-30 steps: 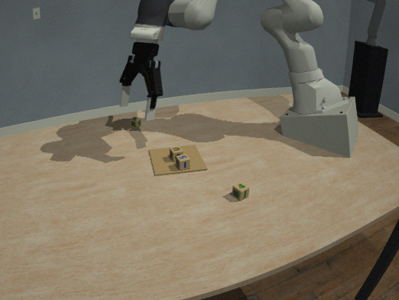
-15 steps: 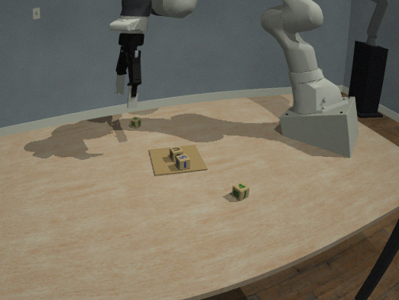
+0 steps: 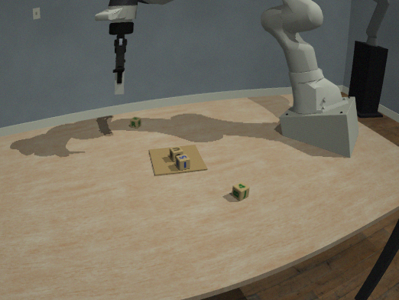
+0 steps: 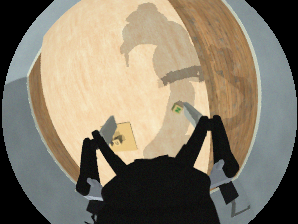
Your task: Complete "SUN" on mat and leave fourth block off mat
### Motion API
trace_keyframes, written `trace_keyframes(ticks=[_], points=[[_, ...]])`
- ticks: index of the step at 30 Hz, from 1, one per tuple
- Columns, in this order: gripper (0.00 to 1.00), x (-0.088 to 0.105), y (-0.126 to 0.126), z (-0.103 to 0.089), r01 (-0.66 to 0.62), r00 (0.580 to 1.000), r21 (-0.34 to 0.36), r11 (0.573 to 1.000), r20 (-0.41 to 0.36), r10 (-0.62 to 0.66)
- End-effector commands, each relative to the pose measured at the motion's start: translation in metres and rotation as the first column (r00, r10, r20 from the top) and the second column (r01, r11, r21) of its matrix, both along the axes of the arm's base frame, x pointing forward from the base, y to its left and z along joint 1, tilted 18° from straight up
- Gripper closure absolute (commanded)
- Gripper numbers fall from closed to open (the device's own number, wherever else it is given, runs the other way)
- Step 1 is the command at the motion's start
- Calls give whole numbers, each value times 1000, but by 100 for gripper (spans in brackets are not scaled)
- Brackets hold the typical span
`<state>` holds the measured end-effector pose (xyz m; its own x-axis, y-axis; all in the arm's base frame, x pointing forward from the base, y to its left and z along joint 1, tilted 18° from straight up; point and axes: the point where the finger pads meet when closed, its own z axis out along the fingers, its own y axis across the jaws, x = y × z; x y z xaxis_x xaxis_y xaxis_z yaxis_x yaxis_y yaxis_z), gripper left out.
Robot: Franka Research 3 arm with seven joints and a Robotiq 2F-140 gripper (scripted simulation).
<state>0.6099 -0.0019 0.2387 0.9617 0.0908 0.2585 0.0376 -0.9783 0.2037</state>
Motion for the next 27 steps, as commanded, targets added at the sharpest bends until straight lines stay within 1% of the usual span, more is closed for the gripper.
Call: trace_keyframes(ticks=[1, 8, 10, 11, 18, 25, 27], points=[[0, -8, -8, 5, 132, 991, 28, 991, -30, -131], [0, -8, -13, 28, 243, 969, 58, 968, -48, -240], [0, -8, -13, 28, 243, 969, 58, 968, -48, -240], [0, -9, -14, 37, 283, 958, 70, 956, -56, -280], [0, -12, -16, 62, 387, 921, 99, 917, -82, -380], [0, -17, -16, 87, 483, 875, 127, 866, -114, -471], [0, -17, -16, 87, 483, 875, 127, 866, -114, -471]])
